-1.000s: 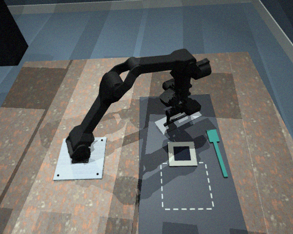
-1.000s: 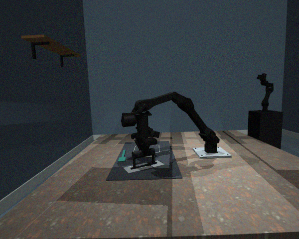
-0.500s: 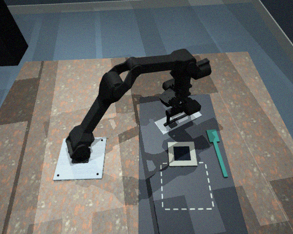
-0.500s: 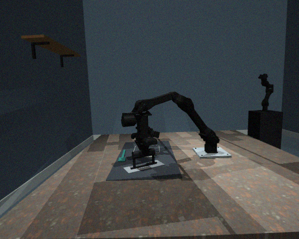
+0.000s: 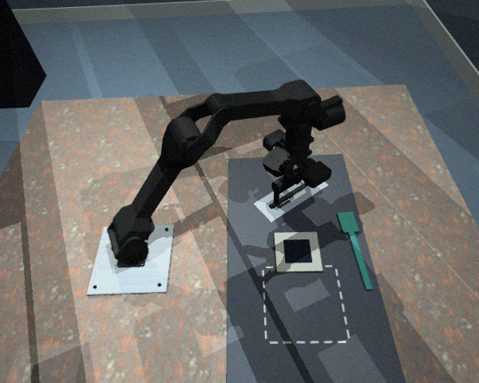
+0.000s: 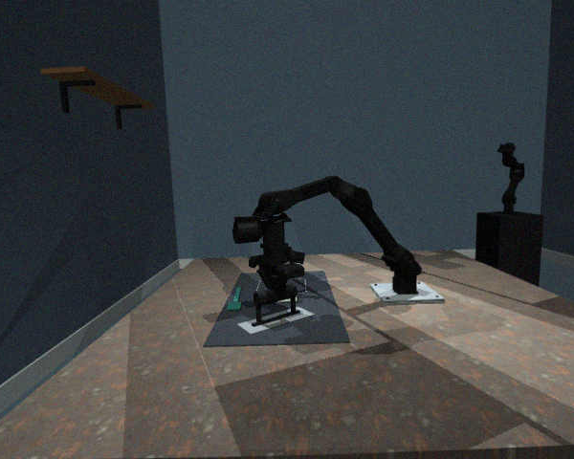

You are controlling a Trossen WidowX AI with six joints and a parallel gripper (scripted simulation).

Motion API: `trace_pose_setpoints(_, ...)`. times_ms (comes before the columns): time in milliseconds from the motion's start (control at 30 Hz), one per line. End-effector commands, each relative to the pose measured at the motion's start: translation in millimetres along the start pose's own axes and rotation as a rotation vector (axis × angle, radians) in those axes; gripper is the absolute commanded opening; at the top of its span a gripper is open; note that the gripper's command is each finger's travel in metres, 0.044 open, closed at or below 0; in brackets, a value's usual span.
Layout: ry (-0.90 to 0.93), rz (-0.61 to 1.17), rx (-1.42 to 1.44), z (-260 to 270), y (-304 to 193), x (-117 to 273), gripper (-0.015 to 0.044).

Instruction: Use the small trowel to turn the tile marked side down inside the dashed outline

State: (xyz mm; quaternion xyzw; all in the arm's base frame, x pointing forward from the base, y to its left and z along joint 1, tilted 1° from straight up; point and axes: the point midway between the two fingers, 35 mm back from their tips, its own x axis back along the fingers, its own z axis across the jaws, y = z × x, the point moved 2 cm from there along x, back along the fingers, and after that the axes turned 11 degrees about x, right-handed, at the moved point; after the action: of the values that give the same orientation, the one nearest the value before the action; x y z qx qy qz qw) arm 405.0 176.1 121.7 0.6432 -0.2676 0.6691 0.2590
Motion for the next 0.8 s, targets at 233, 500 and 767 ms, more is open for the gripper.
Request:
trace_pose_setpoints(233,0.002,0.001,0.33,0.0,-0.1,0.5,0.013)
trace_pose_setpoints(500,0.002,0.001,0.567,0.0,-0.1,0.5,0.013)
trace_pose_setpoints(767,0.002,0.001,0.804,0.0,-0.1,0.5,0.013)
